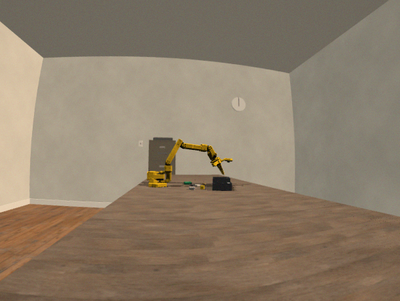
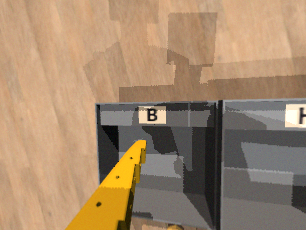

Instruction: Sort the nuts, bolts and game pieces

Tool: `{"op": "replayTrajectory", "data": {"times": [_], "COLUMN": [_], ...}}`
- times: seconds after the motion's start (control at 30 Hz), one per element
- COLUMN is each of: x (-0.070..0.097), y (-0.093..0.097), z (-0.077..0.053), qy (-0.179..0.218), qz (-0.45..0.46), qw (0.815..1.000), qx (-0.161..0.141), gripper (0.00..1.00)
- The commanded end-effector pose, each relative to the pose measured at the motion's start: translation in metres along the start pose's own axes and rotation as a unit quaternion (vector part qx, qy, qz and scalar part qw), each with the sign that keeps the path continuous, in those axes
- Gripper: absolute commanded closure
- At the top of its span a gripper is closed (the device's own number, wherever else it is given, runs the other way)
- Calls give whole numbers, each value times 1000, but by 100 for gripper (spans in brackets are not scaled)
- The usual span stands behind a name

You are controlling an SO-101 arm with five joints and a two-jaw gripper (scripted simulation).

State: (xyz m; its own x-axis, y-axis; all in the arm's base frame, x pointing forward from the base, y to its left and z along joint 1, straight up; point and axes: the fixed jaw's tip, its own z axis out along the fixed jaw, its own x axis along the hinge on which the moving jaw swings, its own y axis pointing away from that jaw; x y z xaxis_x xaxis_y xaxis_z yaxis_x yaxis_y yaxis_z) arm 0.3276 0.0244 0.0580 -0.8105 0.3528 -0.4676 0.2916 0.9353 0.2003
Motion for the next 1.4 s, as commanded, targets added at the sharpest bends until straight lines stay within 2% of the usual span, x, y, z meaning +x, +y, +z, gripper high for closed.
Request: {"op": "replayTrajectory", "data": {"times": [0.0,0.13,0.47,0.6,1.03,1.23,1.37], "x": [-14,-17,-35,-39,-39,-33,-21], "y": [9,11,18,20,21,20,19], "z": [-15,-20,-49,-58,-60,-58,-54], "qy": [-33,-41,-94,-108,-109,-94,-63], "qz": [1,1,1,1,-5,-29,-77], "qw": [999,999,995,993,993,994,995], "qx": [-17,-21,-44,-50,-51,-44,-31], "gripper": [0,0,0,0,1,4,12]}}
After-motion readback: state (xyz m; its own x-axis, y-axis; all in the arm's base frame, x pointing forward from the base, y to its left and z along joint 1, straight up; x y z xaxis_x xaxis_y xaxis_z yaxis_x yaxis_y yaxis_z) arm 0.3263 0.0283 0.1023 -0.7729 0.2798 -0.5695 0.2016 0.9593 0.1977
